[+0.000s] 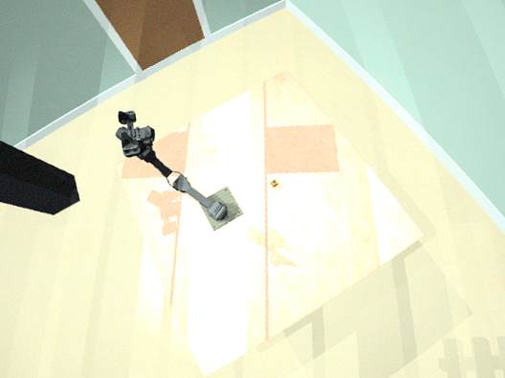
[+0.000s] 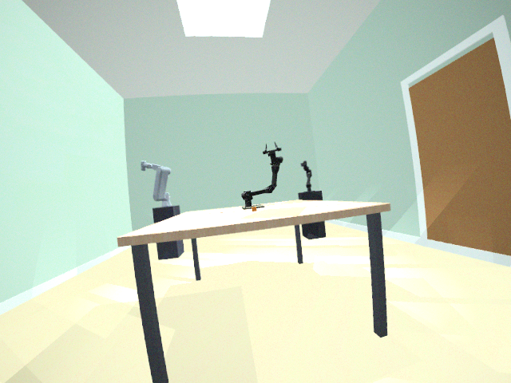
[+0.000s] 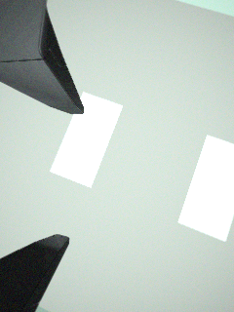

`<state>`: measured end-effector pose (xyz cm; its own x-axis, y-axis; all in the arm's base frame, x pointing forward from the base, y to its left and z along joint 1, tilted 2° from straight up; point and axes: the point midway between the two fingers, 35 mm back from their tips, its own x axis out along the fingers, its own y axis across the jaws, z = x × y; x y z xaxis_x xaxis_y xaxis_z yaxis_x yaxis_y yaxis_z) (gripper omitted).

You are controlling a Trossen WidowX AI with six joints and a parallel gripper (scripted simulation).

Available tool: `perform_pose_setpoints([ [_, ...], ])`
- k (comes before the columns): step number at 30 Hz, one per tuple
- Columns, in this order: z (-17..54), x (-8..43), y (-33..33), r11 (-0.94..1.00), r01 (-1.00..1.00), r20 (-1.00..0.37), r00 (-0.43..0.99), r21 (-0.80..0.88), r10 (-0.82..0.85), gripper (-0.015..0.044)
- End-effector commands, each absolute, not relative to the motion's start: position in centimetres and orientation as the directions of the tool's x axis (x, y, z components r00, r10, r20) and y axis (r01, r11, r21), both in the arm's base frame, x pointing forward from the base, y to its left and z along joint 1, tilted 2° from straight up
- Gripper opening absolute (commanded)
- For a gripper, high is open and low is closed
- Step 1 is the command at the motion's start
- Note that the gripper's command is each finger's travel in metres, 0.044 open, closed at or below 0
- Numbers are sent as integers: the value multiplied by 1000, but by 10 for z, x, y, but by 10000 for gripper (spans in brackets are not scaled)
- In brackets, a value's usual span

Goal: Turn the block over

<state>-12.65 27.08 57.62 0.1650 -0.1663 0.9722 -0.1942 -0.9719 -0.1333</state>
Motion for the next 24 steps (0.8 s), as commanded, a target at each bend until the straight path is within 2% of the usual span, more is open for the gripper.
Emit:
perform_pose_setpoints([
  [1, 577, -126, 268, -972, -187, 971, 168, -139, -171, 426],
  [7, 605, -106, 189, -939, 33, 907, 272, -343, -322, 440],
  [13, 616, -69, 107, -797, 217, 791, 419, -564, -446, 440],
  [21, 609, -22, 41, -590, 313, 645, 567, -744, -513, 440],
  [24, 603, 4, 10, -459, 338, 560, 631, -822, -537, 440],
])
